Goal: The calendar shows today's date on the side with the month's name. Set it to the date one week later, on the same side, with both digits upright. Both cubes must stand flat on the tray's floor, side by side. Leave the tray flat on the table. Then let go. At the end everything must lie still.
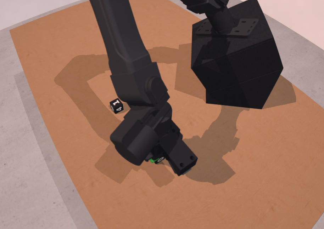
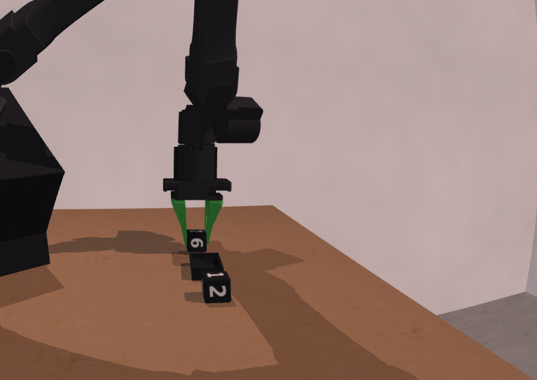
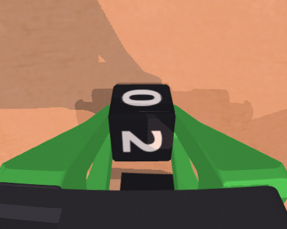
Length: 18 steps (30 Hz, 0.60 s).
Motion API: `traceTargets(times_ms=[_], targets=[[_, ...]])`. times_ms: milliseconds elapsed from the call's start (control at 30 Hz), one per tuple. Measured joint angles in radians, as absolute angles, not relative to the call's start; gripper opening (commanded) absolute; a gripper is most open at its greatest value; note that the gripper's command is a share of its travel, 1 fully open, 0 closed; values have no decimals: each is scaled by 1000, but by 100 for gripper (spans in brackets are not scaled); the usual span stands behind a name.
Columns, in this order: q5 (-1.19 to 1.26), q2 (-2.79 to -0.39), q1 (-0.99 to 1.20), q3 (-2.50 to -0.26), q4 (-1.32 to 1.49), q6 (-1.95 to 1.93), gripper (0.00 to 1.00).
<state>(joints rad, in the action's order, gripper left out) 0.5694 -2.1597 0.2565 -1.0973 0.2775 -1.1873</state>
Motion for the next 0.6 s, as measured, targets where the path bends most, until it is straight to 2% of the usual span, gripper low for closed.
traceTargets(times_ms=[600], targets=[[569,-2159,257,-1097,256,-1196,26]])
